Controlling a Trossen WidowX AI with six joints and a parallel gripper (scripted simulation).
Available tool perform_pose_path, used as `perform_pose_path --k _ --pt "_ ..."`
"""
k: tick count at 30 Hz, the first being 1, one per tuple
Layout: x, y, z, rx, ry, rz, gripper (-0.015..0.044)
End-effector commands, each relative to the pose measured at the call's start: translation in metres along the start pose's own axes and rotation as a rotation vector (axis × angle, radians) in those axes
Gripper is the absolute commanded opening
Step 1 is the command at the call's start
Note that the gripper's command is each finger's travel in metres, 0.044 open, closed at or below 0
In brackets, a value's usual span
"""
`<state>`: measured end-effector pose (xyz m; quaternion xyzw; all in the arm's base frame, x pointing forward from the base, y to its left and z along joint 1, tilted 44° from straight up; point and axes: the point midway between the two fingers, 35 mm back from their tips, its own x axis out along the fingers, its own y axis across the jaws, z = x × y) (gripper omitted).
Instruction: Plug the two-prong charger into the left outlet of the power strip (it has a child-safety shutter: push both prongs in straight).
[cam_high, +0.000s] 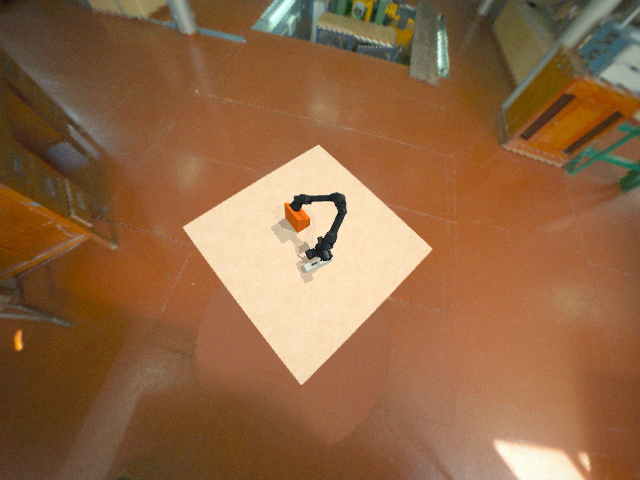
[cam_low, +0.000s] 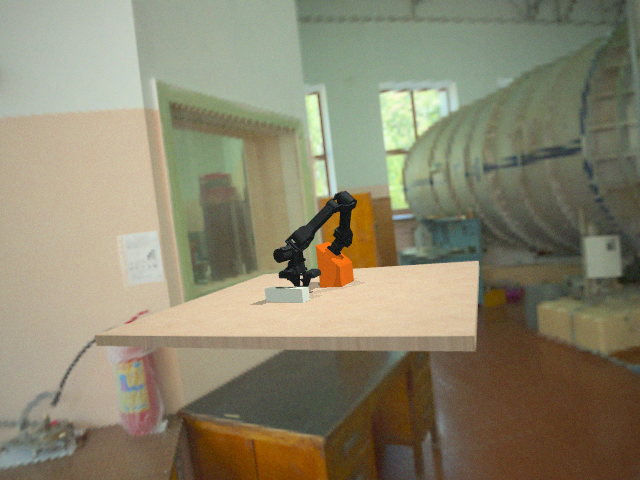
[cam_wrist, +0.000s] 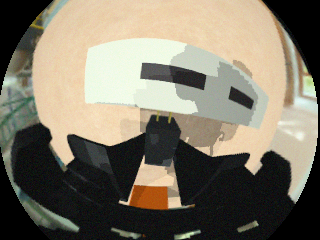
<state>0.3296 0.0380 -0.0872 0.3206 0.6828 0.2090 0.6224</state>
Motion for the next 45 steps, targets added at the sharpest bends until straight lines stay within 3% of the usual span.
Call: perform_pose_path --k 1,45 --pt "0.000 0.000 0.000 0.008 0.001 0.003 0.0000" --pt "-0.002 0.001 0.013 0.008 0.000 0.003 0.0000"
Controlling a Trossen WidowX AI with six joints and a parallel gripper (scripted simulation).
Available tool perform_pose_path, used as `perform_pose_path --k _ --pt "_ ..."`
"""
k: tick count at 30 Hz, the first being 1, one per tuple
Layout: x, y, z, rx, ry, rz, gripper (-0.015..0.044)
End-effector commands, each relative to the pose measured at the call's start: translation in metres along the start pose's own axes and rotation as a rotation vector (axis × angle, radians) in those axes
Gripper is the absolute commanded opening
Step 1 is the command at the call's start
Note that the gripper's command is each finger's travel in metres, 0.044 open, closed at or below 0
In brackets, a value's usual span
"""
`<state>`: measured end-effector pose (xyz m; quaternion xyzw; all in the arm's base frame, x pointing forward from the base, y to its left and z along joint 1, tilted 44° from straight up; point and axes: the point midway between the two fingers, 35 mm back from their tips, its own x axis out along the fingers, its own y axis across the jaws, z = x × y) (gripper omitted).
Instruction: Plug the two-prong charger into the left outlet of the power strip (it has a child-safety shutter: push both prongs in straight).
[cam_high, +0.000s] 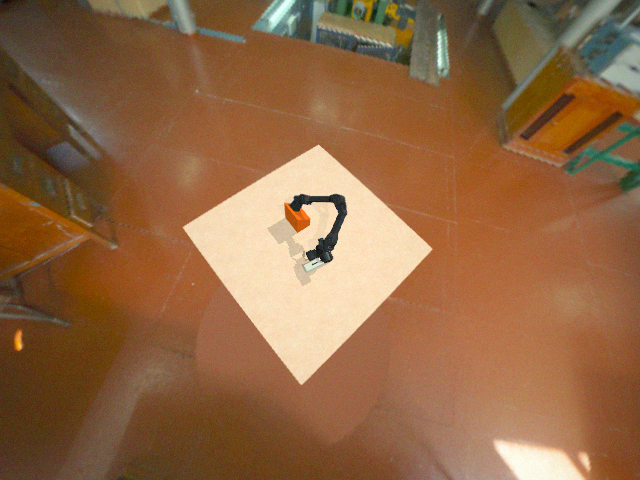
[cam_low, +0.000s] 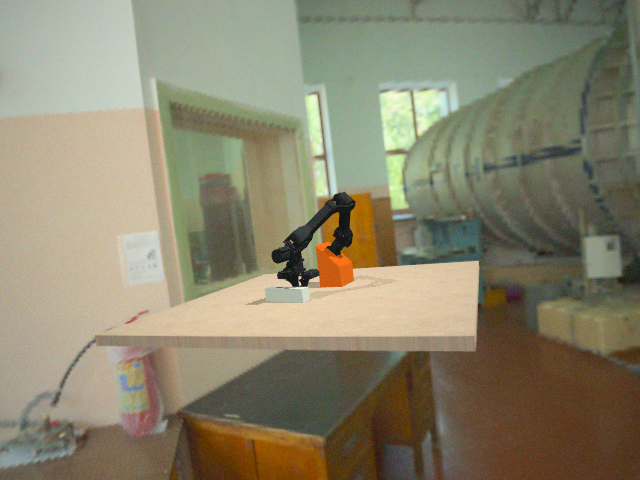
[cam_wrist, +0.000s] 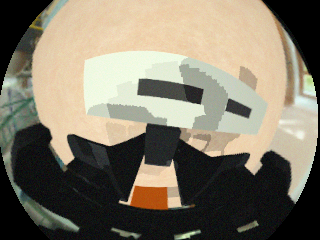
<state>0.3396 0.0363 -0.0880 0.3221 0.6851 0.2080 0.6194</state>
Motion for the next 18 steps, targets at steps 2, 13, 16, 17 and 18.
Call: perform_pose_path --k 2,13,16,17,18 --pt "-0.0008 0.0009 0.0036 0.002 -0.006 0.003 0.0000" --pt "-0.0011 0.0009 0.0080 0.001 -0.006 0.003 0.0000" --pt "-0.0011 0.0010 0.0093 0.001 -0.006 0.003 0.0000" --pt "-0.0012 0.0010 0.0097 0.001 -0.006 0.003 0.0000" --pt "-0.0012 0.0010 0.0101 0.001 -0.006 0.003 0.0000"
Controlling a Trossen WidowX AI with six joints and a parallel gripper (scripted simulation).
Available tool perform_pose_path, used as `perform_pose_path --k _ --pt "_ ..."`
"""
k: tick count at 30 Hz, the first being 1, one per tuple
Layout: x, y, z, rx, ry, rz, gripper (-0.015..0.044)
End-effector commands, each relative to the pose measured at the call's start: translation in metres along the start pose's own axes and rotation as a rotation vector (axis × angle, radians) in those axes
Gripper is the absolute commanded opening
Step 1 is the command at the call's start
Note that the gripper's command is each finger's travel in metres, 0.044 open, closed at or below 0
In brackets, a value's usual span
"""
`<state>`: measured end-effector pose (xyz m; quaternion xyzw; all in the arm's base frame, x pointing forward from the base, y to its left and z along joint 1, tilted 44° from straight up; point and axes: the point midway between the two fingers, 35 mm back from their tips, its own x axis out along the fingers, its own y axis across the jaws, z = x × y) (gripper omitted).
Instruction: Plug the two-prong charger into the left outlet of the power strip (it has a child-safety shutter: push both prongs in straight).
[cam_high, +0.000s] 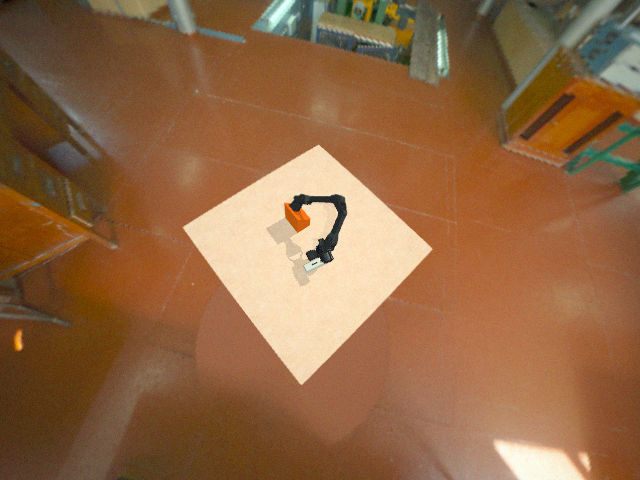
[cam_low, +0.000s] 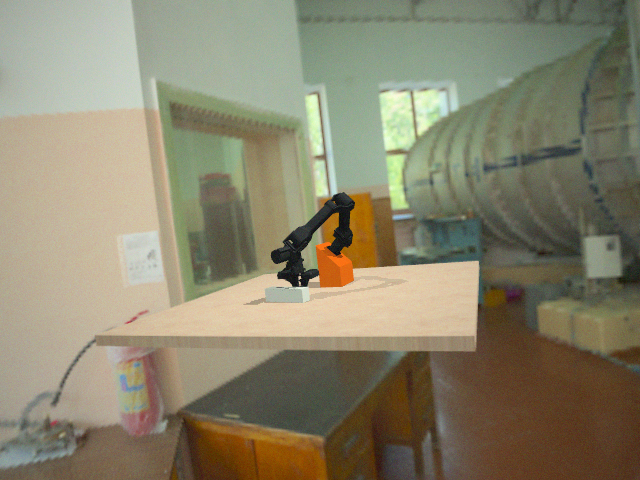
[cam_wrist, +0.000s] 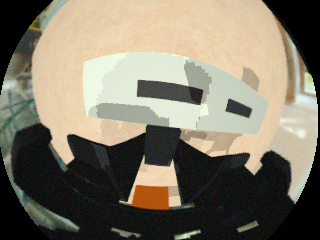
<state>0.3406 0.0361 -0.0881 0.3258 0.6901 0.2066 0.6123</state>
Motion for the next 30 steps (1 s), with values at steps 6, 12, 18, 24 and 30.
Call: perform_pose_path --k 6,12,18,24,30 --pt "-0.001 0.001 0.011 -0.012 -0.020 0.000 0.0000" --pt "-0.001 0.001 0.014 -0.012 -0.020 0.000 0.0000" --pt "-0.002 0.001 0.016 -0.012 -0.020 0.000 0.0000" --pt "-0.002 0.002 0.019 -0.012 -0.020 0.000 0.0000" --pt "-0.002 0.002 0.020 -0.013 -0.020 0.000 0.0000"
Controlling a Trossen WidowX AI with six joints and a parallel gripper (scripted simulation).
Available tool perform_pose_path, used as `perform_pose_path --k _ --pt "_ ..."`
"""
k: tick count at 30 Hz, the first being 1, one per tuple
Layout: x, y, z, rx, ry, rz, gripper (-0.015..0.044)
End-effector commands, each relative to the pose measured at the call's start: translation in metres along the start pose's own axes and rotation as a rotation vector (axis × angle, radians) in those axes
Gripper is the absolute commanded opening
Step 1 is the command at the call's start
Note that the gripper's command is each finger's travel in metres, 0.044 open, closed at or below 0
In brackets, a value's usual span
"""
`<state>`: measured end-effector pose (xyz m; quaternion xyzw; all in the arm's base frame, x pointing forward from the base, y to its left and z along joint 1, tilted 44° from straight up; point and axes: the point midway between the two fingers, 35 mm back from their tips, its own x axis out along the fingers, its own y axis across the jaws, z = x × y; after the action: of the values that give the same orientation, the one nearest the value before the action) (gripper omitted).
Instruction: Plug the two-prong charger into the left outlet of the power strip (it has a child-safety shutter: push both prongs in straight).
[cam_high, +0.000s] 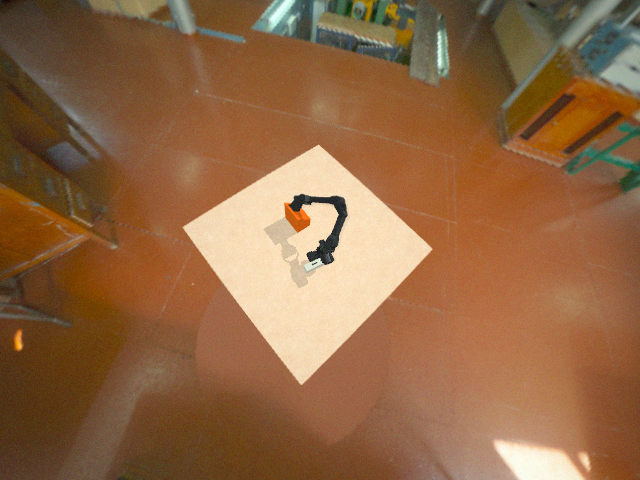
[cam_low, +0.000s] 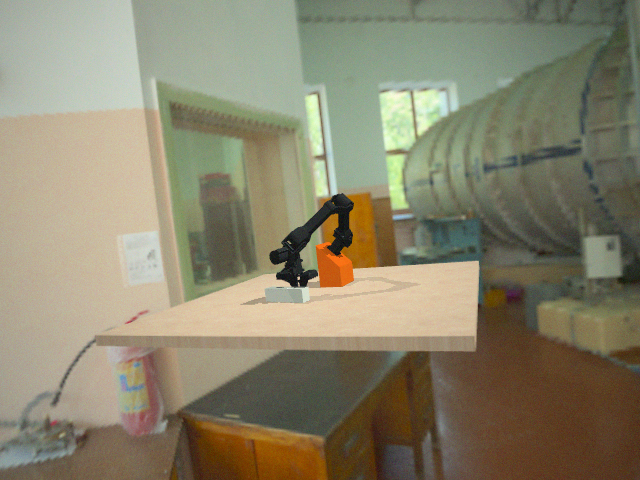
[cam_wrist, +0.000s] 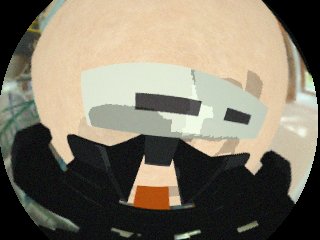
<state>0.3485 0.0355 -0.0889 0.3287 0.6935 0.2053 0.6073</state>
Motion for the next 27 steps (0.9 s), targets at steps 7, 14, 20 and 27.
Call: perform_pose_path --k 7,14,20,27 --pt "-0.0021 0.0012 0.0109 -0.022 -0.029 -0.002 0.0000" --pt "-0.0025 0.0011 0.0100 -0.022 -0.029 -0.002 0.0000" --pt "-0.0029 0.0011 0.0093 -0.022 -0.029 -0.003 0.0000" --pt "-0.0034 0.0012 0.0086 -0.022 -0.029 -0.003 0.0000"
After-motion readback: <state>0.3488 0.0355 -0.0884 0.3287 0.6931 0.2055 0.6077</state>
